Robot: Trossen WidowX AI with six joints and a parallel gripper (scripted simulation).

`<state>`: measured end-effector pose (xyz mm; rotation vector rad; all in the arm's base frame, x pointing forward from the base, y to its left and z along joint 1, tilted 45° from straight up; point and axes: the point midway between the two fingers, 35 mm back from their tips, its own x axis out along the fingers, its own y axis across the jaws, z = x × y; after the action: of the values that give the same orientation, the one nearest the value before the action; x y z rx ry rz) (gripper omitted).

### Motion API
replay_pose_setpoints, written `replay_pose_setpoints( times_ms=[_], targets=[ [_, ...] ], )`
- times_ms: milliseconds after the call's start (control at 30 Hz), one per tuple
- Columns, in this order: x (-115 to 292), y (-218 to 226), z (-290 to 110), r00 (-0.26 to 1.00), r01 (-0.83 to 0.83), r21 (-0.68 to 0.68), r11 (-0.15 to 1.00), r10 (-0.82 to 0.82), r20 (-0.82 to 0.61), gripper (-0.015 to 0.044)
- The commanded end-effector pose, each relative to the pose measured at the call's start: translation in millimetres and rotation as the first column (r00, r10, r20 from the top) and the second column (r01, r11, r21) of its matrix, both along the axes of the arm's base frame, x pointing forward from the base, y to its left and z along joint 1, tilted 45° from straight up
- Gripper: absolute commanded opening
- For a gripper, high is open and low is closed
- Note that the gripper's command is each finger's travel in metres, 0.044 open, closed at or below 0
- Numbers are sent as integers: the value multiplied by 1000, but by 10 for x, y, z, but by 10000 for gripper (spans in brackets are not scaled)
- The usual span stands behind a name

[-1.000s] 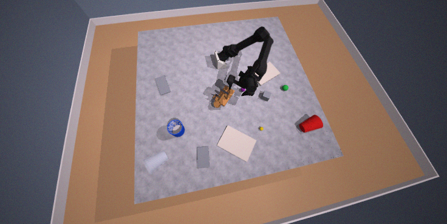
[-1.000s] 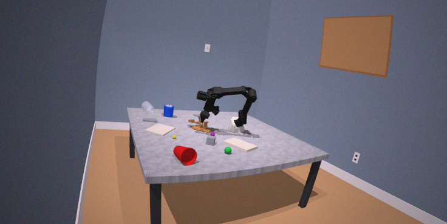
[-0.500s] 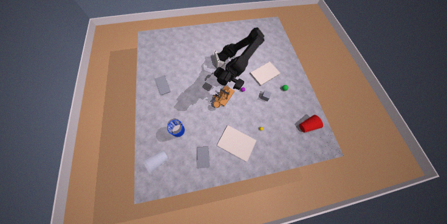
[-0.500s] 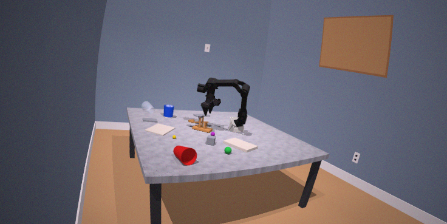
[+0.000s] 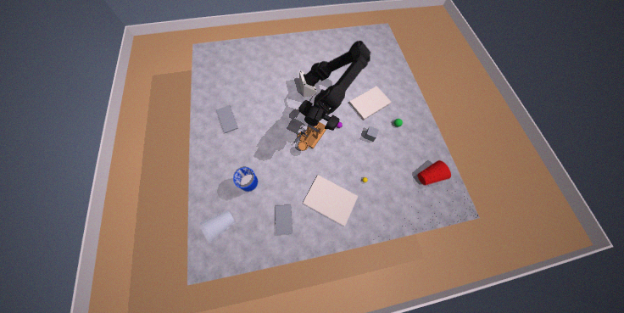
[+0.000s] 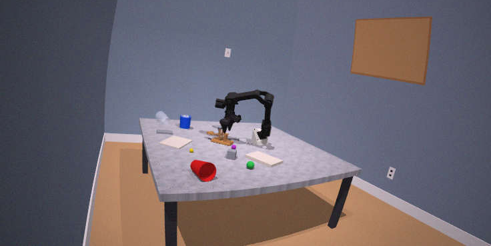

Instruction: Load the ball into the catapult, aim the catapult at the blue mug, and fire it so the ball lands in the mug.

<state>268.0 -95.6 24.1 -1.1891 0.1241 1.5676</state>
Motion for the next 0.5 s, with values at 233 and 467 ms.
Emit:
replay_pose_setpoints(
  times_ms=[233,467],
  targets=[
    [14,145,-139,1000,1,7,1000,-1,-6,440],
    [26,224,-220,1000,1,8,1000,-1,-6,440]
  ],
)
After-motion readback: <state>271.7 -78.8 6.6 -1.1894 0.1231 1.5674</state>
